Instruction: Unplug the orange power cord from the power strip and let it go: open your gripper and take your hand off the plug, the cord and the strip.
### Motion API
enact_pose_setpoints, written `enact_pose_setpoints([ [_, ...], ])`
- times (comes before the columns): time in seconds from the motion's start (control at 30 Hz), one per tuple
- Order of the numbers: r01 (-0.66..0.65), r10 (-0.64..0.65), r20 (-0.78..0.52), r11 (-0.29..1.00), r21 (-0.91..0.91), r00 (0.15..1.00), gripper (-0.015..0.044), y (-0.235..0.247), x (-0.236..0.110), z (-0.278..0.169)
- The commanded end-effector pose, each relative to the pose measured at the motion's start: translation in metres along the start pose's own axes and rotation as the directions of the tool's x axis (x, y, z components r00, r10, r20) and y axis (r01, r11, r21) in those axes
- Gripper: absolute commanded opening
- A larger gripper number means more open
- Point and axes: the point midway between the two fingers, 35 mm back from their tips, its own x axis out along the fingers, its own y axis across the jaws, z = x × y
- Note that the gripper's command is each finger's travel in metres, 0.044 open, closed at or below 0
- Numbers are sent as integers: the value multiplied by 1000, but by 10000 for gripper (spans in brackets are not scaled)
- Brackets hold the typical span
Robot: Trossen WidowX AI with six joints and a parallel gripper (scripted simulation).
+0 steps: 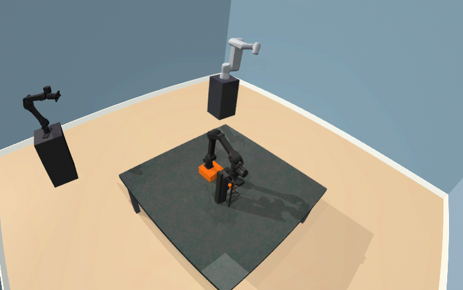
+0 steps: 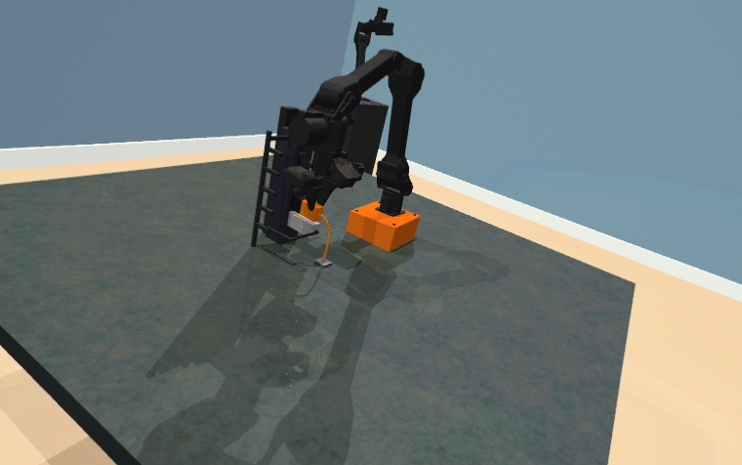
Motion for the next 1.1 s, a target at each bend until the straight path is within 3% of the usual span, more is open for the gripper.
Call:
enact_pose_setpoints([
  [0.0,4,-4,34,1000,-11,999,0,-2,-2,19],
  [0.63,3,-2,39,1000,-13,999,0,0,-4,50],
  [1.07,1,-1,38,1000,-15,999,341,1,-2,37],
])
